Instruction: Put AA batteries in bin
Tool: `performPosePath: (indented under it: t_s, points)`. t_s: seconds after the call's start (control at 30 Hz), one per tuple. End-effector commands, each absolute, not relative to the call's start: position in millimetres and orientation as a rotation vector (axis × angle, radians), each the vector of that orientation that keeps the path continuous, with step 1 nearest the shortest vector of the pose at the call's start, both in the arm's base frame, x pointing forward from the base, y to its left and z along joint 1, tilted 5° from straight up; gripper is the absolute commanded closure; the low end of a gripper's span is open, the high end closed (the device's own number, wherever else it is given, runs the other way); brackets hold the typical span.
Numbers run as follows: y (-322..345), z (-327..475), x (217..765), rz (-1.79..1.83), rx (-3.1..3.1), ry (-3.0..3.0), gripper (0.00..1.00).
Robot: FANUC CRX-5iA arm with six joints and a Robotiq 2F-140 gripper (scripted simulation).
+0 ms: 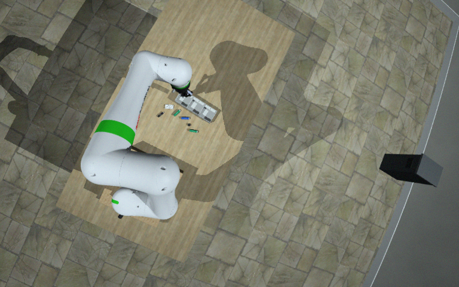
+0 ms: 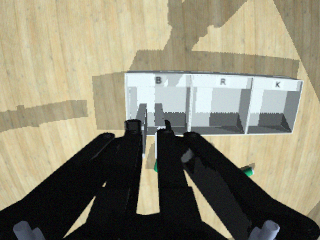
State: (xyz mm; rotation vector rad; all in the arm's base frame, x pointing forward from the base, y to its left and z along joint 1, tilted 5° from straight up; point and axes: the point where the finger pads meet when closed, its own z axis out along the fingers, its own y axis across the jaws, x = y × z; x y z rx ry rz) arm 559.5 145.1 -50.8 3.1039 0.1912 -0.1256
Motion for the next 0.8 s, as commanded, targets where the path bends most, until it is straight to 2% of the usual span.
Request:
performPosePath:
  t_s: [0.0, 0.37, 0.7, 0.73, 0.77]
  points:
    - [146, -19, 562, -0.125, 3.104, 0.191, 0.95]
    - [149, 55, 568, -0.125, 3.104, 0.191, 0.95]
    - [149, 56, 568, -0.125, 3.104, 0.191, 0.95]
    - [147, 51, 562, -0.124, 3.106, 0.113, 0.83]
    - [145, 45, 556, -0.123, 3.106, 0.036, 0.83]
